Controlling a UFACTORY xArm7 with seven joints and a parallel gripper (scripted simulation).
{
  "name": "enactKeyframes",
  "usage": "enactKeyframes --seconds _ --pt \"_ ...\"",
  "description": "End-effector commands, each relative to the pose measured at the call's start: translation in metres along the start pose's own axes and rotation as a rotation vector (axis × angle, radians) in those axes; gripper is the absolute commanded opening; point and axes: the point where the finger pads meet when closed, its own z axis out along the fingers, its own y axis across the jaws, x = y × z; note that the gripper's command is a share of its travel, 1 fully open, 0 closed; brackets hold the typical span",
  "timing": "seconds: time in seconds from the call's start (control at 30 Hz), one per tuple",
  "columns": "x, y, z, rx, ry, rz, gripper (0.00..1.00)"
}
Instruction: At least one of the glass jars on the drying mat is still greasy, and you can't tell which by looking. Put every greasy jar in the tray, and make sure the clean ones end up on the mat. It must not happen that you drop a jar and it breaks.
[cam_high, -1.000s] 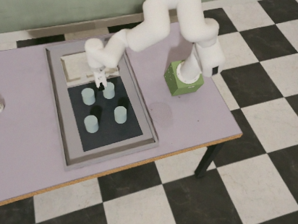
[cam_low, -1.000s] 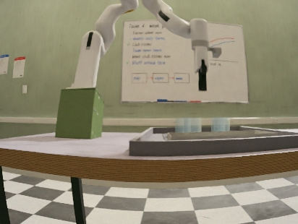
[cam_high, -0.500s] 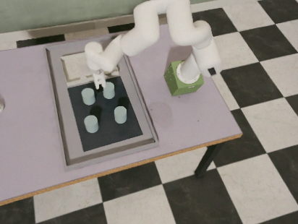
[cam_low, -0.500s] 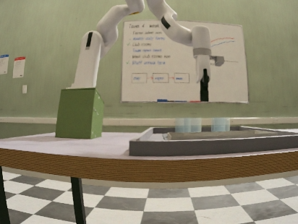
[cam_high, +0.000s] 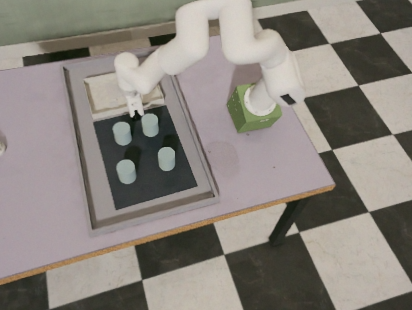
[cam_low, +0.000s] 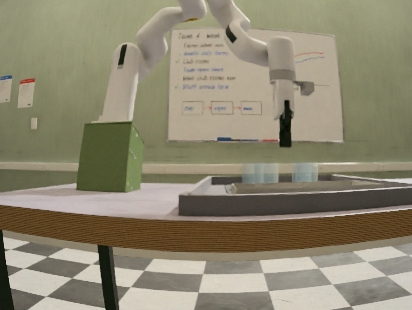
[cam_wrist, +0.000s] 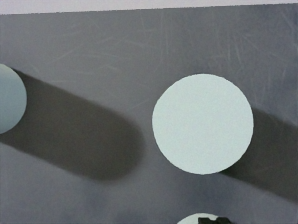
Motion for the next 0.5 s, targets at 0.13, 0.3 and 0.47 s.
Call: enactKeyframes --seconds 0.13,0.3,0.47 --pt "0.004 0.003 0.041 -0.002 0.007 0.000 0.00" --pt "0.004 0.003 0.055 -0.002 0.007 0.000 0.00" --pt "0.004 0.003 0.055 -0.002 0.007 0.000 0.00"
